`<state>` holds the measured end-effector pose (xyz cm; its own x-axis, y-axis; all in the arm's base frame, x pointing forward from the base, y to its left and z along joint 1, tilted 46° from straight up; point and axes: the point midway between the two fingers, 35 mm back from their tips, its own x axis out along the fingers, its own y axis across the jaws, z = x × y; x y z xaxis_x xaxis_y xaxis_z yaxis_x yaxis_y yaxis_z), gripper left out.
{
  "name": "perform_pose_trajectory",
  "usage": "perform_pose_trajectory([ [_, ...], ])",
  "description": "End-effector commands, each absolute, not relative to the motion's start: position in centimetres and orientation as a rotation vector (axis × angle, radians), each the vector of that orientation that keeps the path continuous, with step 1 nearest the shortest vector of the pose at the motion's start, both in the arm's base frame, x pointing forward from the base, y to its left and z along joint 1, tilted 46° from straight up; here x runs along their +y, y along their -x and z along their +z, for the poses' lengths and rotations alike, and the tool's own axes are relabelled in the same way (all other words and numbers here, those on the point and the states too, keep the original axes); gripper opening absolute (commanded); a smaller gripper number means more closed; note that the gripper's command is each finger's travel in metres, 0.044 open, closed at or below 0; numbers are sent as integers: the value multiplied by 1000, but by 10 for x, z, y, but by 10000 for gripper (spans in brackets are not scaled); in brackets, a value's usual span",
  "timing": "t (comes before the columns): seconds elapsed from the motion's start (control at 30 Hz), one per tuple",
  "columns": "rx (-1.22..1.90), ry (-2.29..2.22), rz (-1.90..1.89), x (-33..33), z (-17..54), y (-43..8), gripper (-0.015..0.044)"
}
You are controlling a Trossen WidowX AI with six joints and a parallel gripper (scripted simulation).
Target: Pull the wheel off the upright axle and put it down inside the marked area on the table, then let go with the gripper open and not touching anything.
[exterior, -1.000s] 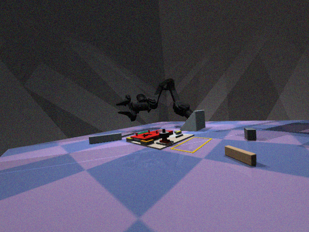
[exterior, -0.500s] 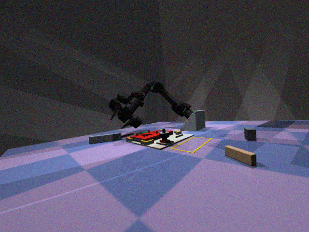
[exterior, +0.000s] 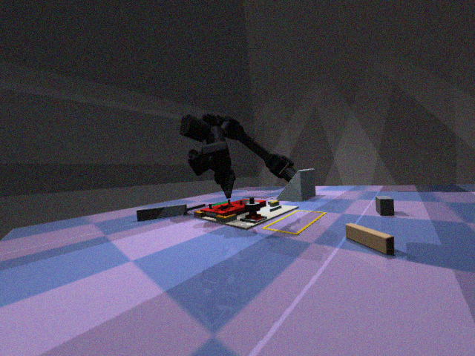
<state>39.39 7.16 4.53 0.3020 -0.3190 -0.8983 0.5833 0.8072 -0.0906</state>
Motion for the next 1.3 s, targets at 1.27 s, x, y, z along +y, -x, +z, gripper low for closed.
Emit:
perform_pose_trajectory([
  [1.27, 1404, 703, -519, 80, -20, -355, 221],
])
